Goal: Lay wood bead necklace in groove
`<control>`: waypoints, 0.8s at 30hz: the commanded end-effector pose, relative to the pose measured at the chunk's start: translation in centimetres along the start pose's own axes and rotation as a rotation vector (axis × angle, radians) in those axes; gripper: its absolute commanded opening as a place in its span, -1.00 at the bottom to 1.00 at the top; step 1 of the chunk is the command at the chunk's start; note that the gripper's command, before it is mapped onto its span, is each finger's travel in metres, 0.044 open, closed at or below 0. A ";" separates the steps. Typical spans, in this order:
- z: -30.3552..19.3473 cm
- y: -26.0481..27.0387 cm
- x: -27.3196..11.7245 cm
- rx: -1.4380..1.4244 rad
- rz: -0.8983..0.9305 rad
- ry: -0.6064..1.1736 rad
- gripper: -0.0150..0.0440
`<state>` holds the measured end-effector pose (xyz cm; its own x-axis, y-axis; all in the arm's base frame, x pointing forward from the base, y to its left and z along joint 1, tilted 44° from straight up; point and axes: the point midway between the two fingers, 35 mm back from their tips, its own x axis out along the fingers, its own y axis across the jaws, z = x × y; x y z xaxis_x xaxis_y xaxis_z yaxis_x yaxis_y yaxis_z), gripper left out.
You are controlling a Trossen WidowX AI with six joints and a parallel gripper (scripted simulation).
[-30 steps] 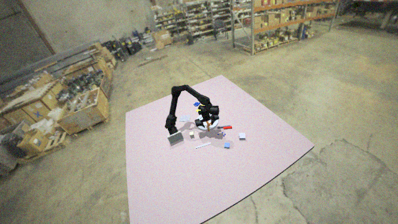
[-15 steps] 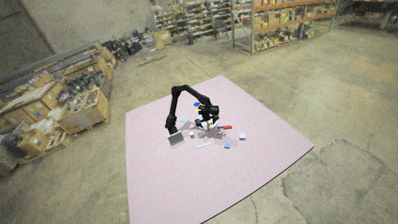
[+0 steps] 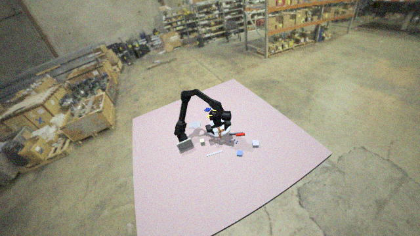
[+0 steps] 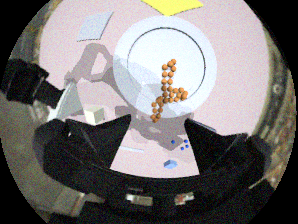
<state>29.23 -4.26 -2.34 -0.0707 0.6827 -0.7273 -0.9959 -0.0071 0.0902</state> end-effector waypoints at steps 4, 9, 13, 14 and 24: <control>3.5 -1.9 -1.1 0.131 -0.003 0.002 0.80; 3.6 -2.0 -1.1 0.136 -0.002 0.002 0.80; 3.6 -2.0 0.0 0.136 -0.003 0.001 0.80; 3.7 -2.0 0.4 0.136 -0.003 0.001 0.80; 3.5 -2.1 0.5 0.133 -0.008 0.006 0.80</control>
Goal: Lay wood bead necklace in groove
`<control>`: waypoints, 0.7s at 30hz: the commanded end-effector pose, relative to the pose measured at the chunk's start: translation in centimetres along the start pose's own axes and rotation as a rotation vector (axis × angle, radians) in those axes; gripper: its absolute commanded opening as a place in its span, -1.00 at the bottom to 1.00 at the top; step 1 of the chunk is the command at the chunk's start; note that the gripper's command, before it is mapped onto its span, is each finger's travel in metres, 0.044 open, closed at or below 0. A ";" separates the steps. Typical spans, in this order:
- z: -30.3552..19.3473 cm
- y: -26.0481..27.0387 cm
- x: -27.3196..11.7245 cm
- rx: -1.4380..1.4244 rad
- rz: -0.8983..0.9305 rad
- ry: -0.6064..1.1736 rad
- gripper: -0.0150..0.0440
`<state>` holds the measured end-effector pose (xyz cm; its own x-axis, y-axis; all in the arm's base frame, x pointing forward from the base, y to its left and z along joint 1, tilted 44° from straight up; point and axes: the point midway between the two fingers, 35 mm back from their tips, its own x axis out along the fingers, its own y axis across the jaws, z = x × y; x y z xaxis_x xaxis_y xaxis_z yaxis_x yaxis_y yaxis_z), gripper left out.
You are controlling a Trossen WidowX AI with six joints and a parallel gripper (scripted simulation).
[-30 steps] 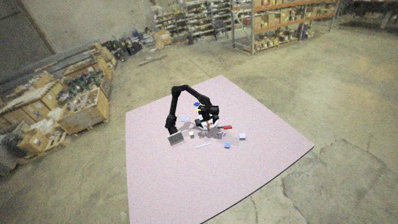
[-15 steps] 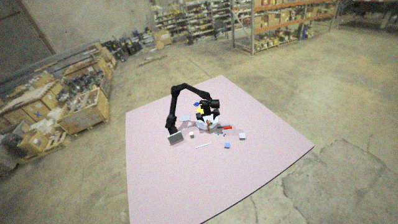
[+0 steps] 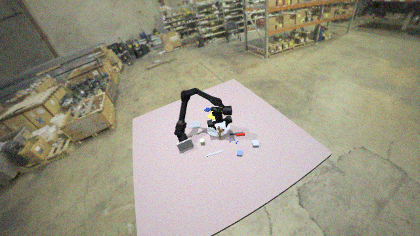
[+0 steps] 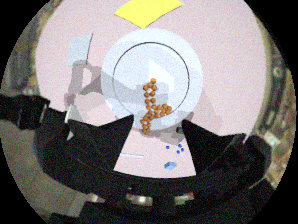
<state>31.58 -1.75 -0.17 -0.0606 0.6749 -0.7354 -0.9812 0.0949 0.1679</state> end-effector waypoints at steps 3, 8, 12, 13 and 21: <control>0.1 0.1 1.0 0.005 0.005 -0.005 0.80; 0.1 0.1 1.8 0.005 0.007 -0.006 0.80; 0.2 0.2 2.4 0.006 0.008 -0.008 0.80; 0.2 0.2 2.6 0.006 0.009 -0.008 0.80; 0.2 0.2 2.7 0.002 0.009 -0.003 0.53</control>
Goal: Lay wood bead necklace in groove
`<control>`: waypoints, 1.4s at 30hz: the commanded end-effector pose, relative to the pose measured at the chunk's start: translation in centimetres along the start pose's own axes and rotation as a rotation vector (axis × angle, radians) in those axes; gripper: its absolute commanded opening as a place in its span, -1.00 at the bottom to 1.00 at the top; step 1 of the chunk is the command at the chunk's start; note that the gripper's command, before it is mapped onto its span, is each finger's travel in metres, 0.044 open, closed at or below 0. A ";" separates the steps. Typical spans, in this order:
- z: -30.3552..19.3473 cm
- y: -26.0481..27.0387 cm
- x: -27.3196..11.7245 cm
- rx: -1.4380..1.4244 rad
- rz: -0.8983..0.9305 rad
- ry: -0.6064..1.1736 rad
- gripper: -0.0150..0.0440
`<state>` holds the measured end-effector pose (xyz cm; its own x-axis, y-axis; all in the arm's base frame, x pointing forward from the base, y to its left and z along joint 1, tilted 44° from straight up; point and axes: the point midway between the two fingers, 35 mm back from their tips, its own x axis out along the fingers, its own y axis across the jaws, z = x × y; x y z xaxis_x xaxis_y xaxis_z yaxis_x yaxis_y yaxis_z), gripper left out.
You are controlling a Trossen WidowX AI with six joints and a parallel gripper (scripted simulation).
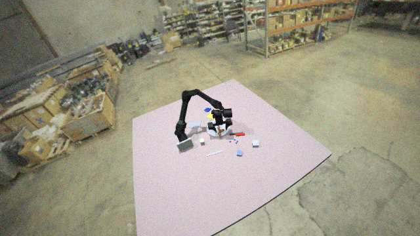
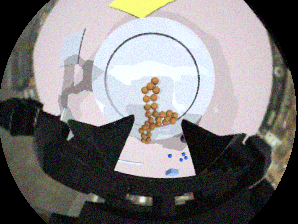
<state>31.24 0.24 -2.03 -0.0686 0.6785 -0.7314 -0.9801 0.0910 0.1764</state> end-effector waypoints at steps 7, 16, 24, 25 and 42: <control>0.0 0.0 0.0 -0.001 0.000 0.000 -0.09; 0.0 0.0 0.0 -0.001 0.000 0.000 -0.36; 0.0 0.0 0.0 -0.001 0.000 0.000 -0.49; 0.0 0.0 0.0 -0.001 0.000 0.000 -0.49; 0.0 0.0 -0.2 -0.001 0.000 0.000 -0.49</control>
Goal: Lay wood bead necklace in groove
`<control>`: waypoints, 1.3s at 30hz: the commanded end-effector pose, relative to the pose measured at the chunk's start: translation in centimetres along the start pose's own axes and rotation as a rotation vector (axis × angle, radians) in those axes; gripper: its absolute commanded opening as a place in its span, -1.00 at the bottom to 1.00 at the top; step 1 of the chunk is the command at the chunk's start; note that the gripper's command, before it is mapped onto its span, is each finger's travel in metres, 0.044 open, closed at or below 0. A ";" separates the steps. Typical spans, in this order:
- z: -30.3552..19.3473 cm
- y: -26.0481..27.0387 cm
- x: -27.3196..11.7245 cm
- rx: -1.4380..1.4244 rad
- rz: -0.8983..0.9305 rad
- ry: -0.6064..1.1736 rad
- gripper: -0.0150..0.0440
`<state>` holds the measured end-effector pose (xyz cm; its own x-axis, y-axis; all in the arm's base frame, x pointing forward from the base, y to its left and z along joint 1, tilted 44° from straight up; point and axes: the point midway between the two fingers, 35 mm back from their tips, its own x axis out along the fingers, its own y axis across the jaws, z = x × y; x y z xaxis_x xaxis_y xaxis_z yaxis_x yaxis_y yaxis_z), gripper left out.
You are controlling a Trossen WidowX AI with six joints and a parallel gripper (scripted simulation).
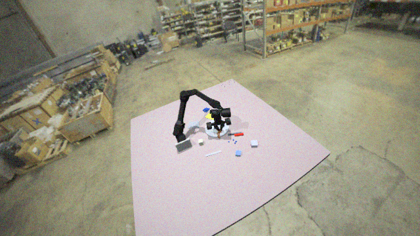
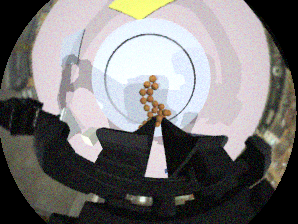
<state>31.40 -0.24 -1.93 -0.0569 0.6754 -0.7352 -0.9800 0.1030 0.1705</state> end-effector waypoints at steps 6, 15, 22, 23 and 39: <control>0.3 0.2 -1.7 -0.002 0.013 -0.005 -0.49; 1.3 0.5 -2.5 0.000 0.013 -0.006 -0.49; 3.5 1.1 -2.6 0.000 0.013 -0.007 -0.49; 3.8 1.2 -2.6 0.000 0.013 -0.007 -0.49; 5.5 1.8 -1.5 0.000 0.014 -0.009 -0.49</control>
<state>30.87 2.47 3.37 -0.0668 0.6795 -0.7306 -0.9800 0.0929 0.1760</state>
